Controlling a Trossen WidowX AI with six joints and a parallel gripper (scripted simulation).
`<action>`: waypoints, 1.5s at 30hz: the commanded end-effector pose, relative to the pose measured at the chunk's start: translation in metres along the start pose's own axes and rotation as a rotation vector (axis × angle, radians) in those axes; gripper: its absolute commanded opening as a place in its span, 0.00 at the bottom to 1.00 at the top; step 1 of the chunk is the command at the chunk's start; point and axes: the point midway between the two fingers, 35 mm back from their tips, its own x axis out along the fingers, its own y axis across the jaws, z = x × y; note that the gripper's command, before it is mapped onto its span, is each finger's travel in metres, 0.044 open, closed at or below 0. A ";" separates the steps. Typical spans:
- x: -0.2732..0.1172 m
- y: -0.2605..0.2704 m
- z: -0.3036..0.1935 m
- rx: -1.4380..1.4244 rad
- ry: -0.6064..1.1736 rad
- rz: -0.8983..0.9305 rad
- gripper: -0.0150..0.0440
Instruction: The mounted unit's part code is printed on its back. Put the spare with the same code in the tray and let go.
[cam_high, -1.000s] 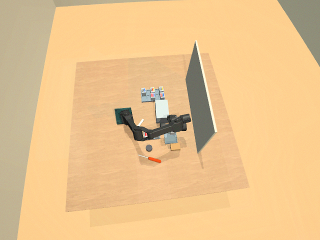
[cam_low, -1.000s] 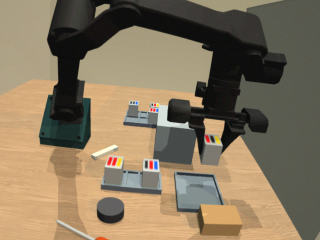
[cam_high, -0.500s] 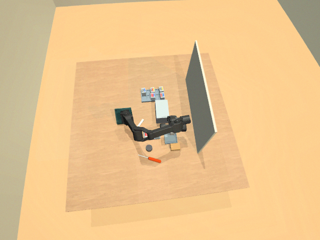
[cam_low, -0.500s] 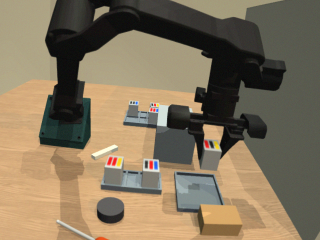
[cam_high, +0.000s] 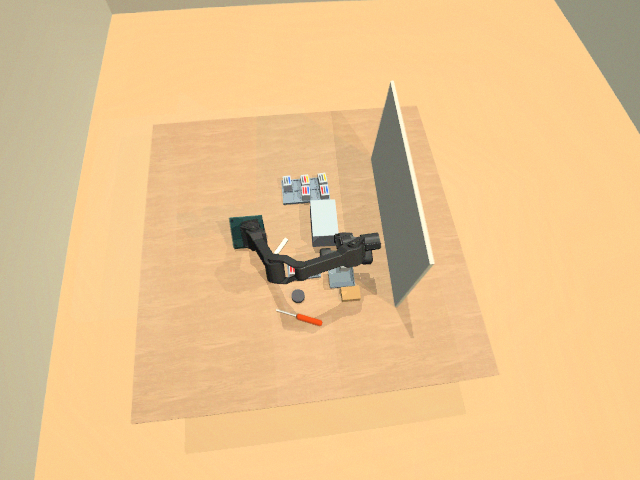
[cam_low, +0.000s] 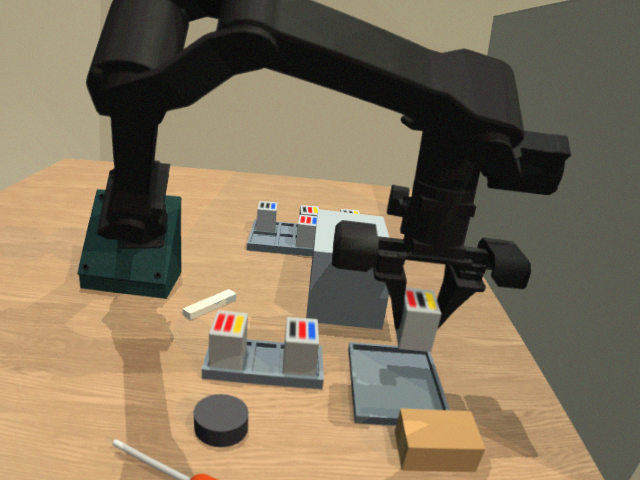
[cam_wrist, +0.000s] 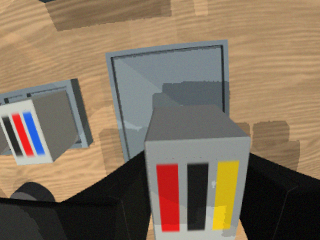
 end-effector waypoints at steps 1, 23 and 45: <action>0.004 0.001 0.001 -0.009 0.004 0.002 0.25; 0.021 0.002 0.000 -0.008 0.006 0.002 0.25; 0.038 0.004 -0.001 -0.008 0.010 0.002 0.25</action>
